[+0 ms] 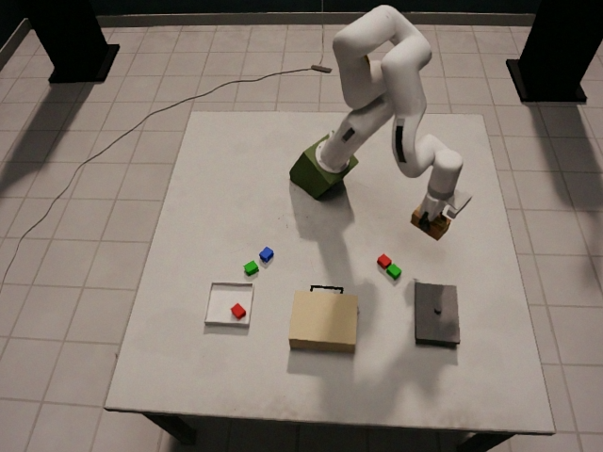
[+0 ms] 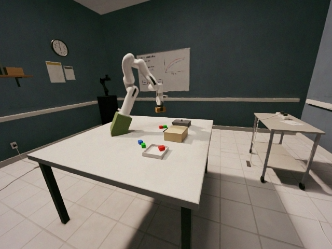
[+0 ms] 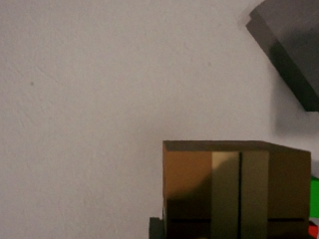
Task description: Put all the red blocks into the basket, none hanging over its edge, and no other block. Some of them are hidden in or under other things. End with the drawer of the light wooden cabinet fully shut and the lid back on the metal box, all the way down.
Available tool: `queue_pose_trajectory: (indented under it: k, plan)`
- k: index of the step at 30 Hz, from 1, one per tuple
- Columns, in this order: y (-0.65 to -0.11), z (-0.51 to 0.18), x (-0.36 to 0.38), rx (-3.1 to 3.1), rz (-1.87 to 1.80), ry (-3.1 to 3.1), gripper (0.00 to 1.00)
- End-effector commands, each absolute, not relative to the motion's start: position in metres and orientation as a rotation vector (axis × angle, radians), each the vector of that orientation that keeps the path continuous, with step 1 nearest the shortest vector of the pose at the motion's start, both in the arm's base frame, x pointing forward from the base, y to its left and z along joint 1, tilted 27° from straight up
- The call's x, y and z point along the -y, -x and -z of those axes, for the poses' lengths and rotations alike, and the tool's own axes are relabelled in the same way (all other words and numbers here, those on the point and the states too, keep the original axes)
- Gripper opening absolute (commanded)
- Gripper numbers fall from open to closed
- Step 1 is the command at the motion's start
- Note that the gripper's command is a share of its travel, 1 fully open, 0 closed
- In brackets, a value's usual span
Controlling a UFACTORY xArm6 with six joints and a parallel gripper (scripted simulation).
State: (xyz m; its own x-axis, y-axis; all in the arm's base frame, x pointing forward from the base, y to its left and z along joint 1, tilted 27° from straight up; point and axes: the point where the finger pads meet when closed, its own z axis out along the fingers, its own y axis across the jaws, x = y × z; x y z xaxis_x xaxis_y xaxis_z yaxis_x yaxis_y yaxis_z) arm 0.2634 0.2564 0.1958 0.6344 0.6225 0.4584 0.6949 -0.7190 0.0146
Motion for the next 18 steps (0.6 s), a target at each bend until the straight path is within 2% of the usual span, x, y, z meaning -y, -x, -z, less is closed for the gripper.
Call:
queue_pose_trajectory:
  k: [1, 18]
  plan:
    - [-0.2638, -0.1973, -0.2581, 1.091, 0.668, 2.695, 0.62]
    - [-0.2644, -0.1957, -0.2587, 1.091, 0.668, 2.695, 0.62]
